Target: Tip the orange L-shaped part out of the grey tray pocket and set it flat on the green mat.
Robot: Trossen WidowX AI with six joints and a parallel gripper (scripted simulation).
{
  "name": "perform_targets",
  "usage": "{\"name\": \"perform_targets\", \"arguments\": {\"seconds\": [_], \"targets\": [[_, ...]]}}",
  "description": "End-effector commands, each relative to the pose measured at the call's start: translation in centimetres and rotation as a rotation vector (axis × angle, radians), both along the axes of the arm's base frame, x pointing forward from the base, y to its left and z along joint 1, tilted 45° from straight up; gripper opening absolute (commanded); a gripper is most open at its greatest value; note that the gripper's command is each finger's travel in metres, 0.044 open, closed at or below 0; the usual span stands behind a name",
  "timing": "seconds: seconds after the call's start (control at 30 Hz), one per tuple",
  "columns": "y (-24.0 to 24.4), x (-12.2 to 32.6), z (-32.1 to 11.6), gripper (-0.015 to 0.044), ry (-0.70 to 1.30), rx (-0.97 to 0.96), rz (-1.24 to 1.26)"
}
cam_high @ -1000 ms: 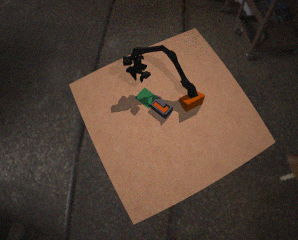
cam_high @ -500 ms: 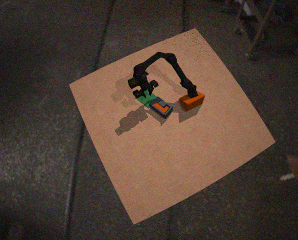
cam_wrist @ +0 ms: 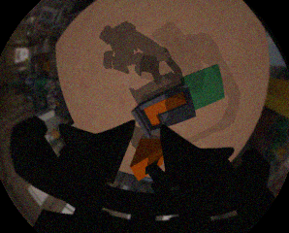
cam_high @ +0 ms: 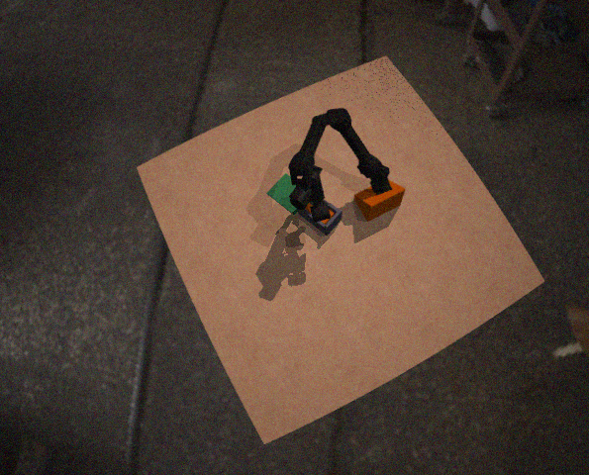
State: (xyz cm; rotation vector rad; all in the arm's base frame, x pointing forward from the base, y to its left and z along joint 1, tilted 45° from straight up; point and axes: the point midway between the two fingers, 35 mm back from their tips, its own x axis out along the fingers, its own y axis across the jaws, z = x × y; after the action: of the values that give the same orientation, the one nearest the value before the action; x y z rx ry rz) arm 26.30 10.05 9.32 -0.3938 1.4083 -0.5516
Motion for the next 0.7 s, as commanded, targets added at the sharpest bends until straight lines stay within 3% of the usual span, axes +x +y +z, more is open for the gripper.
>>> {"name": "perform_targets", "arguments": {"seconds": [0.0,0.5,0.67], "targets": [[1.1,-4.4,-3.6,0.018,0.351,-0.205,0.514],[1.1,-4.4,-3.6,0.018,0.351,-0.205,0.514],[-0.9,-3.7,-5.9,0.018,0.35,-0.203,0.515]]}}
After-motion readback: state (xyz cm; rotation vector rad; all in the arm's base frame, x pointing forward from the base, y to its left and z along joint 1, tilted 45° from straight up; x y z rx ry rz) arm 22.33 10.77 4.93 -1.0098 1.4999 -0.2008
